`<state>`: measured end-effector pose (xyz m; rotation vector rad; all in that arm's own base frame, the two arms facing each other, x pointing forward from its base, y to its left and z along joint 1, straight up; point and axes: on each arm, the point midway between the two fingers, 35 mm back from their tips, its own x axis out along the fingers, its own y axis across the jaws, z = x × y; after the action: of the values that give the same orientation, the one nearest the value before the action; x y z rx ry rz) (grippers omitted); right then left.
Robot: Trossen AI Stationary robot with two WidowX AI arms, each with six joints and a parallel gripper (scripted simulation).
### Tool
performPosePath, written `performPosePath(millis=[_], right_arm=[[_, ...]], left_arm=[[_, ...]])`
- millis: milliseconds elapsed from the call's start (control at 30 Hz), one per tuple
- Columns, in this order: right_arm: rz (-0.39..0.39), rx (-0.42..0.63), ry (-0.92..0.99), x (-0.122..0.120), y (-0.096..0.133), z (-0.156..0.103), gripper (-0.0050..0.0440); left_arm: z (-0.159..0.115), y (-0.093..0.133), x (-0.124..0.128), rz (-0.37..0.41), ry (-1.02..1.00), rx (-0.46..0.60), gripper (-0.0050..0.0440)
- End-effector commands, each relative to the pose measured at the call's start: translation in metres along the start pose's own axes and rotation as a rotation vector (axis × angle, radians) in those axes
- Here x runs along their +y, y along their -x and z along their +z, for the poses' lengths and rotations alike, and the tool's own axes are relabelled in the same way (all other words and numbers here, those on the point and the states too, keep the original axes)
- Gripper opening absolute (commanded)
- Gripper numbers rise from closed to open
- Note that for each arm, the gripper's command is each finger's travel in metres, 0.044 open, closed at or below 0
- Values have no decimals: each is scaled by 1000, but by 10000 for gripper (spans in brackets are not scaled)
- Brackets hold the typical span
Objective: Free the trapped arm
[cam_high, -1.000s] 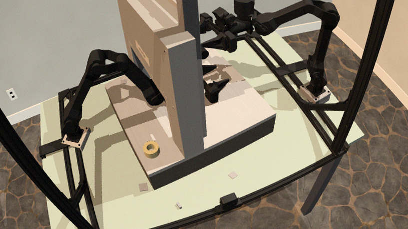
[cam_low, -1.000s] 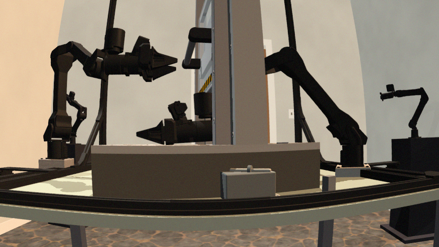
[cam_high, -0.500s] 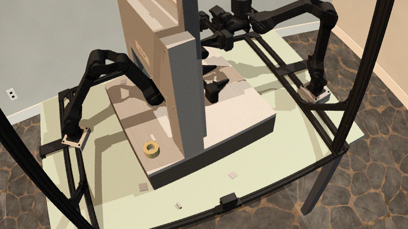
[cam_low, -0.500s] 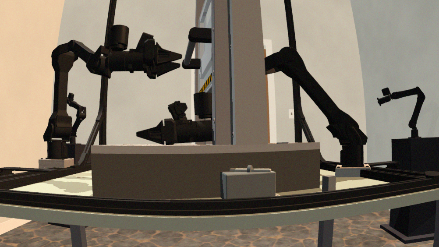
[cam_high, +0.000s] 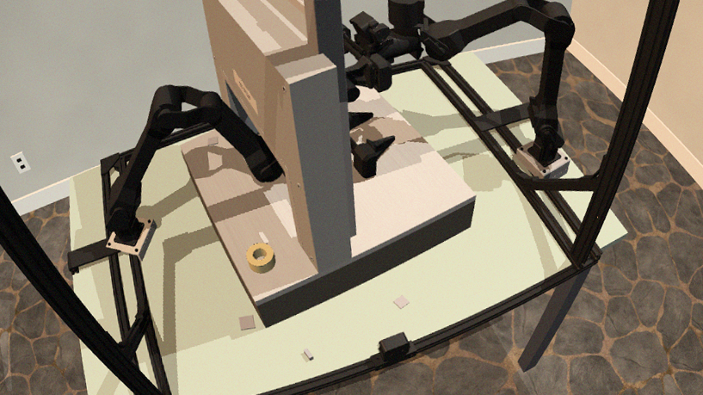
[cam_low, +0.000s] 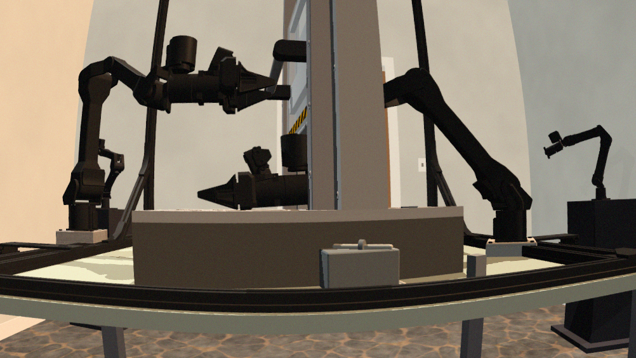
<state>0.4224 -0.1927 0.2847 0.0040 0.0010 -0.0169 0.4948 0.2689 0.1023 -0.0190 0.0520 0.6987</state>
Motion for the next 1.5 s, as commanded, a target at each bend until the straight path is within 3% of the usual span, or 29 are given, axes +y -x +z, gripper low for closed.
performPosePath(millis=[0,700,1467], right_arm=[[1,-1,4,0,-10,1,400],[1,-1,4,0,-28,1,400],[1,-4,4,0,-28,31,400]], left_arm=[[0,0,0,0,0,2,400],[0,0,0,0,0,2,400],[0,0,0,0,0,2,400]])
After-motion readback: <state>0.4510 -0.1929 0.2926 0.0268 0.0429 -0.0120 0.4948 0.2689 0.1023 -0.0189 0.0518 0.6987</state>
